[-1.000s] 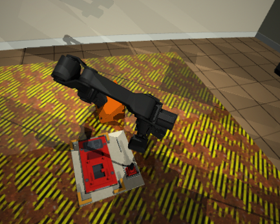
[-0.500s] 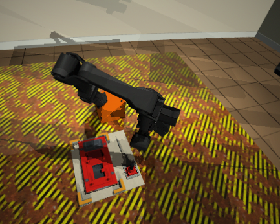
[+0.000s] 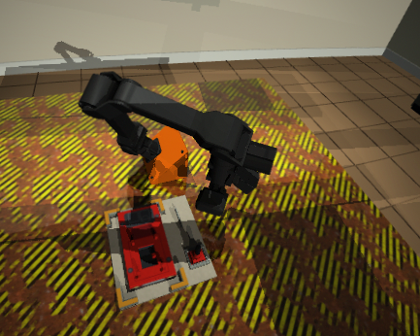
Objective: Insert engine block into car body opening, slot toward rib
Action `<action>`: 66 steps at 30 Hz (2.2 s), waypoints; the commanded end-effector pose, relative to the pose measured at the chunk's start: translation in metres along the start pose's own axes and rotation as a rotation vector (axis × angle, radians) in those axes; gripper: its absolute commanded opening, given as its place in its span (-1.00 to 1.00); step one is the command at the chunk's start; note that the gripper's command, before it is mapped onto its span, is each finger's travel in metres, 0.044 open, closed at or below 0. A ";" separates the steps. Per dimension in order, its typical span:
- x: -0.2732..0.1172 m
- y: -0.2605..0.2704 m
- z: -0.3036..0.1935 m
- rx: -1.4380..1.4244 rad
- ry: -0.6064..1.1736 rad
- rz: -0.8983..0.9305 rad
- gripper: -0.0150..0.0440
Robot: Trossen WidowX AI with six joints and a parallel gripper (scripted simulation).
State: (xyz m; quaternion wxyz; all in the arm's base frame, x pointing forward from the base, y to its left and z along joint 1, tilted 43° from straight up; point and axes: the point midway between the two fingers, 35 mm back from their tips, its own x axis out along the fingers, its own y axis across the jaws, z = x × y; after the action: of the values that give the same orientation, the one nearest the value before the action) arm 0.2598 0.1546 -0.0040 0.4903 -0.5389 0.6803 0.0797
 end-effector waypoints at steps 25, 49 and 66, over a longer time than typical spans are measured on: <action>-0.049 -0.018 -0.015 0.072 0.007 -0.004 -0.49; -0.024 -0.084 -0.041 0.401 -0.009 0.005 -0.49; -0.004 -0.125 -0.070 0.641 -0.006 -0.002 -0.49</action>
State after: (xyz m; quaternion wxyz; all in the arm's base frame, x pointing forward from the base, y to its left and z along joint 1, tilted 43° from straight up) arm 0.3183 0.0709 0.0833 0.6283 -0.3694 0.6741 -0.1201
